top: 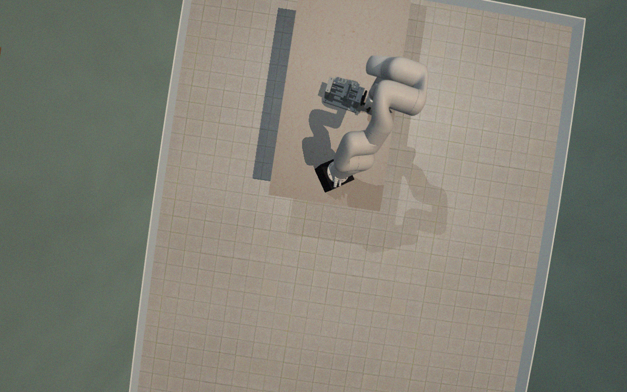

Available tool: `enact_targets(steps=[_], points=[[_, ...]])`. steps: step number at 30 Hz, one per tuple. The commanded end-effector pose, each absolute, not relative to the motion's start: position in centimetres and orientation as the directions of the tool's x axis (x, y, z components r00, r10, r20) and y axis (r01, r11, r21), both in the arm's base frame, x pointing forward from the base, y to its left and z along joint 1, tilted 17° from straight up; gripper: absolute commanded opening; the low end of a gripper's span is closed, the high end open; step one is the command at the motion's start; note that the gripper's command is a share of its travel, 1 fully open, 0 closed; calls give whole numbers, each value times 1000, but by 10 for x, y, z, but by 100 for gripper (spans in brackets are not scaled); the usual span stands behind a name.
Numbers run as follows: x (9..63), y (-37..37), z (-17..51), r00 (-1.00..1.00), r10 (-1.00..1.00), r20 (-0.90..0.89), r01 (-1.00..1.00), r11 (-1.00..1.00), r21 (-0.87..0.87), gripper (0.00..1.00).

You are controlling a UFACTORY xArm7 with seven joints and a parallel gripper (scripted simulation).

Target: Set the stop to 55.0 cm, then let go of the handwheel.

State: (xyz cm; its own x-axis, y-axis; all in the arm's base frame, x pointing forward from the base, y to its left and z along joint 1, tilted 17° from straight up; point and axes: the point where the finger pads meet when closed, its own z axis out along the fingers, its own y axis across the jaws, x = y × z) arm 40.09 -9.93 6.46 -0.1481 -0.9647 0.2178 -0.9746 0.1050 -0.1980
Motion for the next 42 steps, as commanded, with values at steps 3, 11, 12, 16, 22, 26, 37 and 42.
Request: enact_targets(steps=[3,11,12,16,22,26,37,42], points=[[410,-101,61,-148,-965,217,-974,104,-200,6],[421,-103,60,-148,-965,217,-974,104,-200,6],[422,-103,60,-148,-965,217,-974,104,-200,6],[428,-104,62,-148,-965,217,-974,104,-200,6],[434,-104,65,-148,-965,217,-974,104,-200,6],[440,-104,69,-148,-965,217,-974,104,-200,6],[446,-100,94,-148,-965,217,-974,104,-200,6],[442,-97,103,-148,-965,217,-974,104,-200,6]])
